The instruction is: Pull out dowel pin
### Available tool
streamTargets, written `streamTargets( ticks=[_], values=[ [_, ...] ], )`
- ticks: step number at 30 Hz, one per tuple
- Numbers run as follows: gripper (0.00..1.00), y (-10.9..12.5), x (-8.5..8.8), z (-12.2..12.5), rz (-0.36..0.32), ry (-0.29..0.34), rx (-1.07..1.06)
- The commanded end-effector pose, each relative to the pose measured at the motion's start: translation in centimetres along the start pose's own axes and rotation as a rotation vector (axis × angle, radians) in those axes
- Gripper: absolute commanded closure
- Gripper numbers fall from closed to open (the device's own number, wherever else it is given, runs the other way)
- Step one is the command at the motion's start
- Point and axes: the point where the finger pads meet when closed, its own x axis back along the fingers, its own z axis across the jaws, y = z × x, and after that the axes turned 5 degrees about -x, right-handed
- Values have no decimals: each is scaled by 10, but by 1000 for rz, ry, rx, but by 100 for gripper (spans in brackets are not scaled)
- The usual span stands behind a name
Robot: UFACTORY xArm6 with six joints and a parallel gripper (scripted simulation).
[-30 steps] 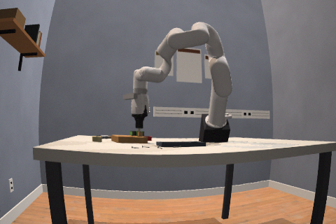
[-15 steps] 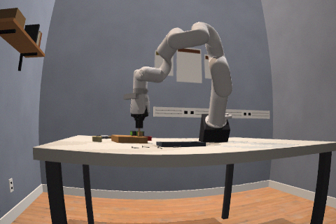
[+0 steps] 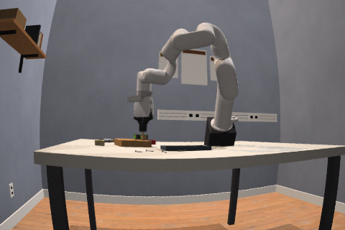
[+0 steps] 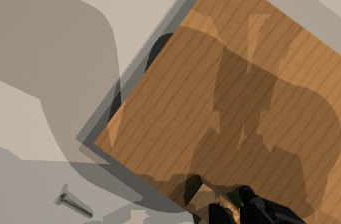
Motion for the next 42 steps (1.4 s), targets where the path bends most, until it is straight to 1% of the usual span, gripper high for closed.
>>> streamTargets(
  ticks=[1, 8, 42],
  values=[
    [100, -1, 1, 1, 2, 3, 26],
    [100, -1, 1, 1, 2, 3, 51],
    [100, -1, 2, 1, 2, 2, -132]
  ],
)
